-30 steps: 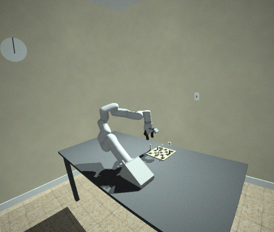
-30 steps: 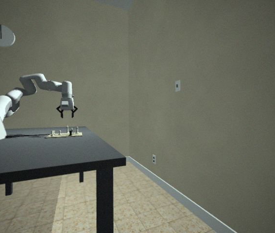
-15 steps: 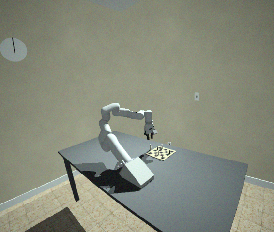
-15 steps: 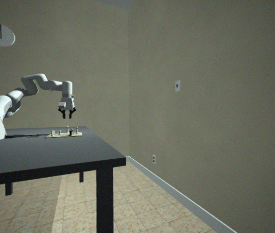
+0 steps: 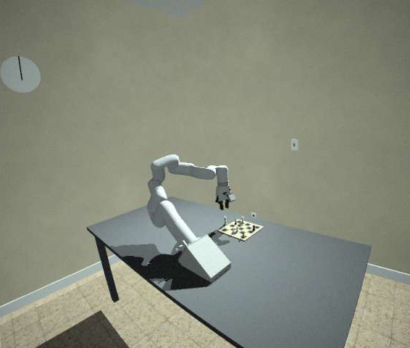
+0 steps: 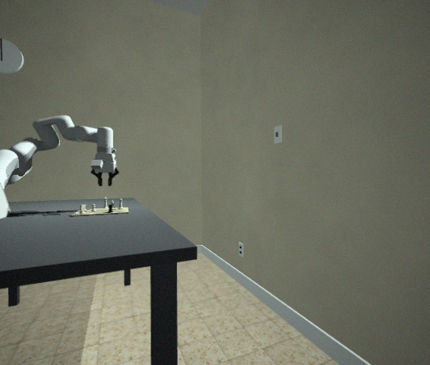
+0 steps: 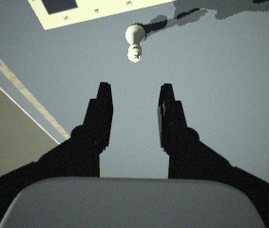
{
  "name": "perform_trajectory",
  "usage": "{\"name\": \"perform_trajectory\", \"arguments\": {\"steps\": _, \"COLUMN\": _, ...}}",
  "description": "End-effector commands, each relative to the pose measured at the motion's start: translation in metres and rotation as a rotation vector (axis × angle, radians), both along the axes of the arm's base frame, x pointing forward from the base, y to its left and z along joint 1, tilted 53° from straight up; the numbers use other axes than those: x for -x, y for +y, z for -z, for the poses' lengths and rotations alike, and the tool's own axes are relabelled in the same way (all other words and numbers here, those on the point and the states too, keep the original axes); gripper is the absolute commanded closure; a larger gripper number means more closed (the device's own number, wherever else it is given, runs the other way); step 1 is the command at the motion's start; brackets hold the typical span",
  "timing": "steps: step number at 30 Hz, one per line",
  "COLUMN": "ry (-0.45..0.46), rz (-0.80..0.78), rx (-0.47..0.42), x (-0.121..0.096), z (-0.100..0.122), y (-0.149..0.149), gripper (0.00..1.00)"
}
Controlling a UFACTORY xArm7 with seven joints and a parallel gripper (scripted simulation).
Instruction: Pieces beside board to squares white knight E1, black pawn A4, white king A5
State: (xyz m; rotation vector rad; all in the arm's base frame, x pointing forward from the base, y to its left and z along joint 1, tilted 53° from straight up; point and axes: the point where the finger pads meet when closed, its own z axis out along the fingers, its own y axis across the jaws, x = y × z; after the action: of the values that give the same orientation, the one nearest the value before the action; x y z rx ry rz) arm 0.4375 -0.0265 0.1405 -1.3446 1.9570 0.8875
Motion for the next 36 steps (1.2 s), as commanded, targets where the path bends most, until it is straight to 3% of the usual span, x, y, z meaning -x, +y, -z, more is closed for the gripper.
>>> {"name": "perform_trajectory", "arguments": {"steps": 1, "ry": -0.003, "rz": 0.004, "rx": 0.002, "x": -0.001, "z": -0.001, "y": -0.002, "gripper": 0.58}}
{"name": "perform_trajectory", "arguments": {"steps": 36, "ry": -0.003, "rz": 0.004, "rx": 0.002, "x": -0.003, "z": 0.015, "y": 0.020, "gripper": 0.58}}
